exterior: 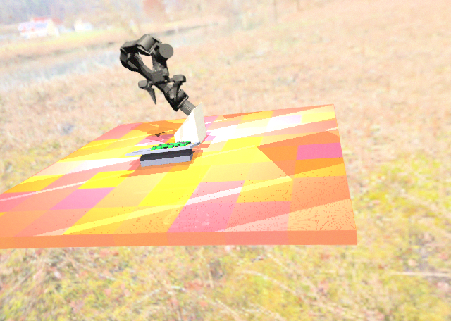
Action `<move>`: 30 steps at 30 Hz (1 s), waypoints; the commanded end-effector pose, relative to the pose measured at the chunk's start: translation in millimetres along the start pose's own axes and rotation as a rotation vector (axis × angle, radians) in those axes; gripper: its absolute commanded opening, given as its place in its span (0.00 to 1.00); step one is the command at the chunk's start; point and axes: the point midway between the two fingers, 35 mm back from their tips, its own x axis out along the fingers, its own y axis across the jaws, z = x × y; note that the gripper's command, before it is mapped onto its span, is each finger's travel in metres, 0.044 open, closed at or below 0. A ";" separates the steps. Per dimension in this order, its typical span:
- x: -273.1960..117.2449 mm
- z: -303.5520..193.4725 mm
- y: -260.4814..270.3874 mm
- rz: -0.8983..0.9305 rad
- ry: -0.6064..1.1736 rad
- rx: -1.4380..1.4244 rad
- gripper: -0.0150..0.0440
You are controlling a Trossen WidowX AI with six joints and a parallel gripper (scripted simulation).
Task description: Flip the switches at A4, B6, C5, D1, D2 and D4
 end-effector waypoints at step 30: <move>154.2 58.9 -16.2 -0.025 0.068 -0.021 0.25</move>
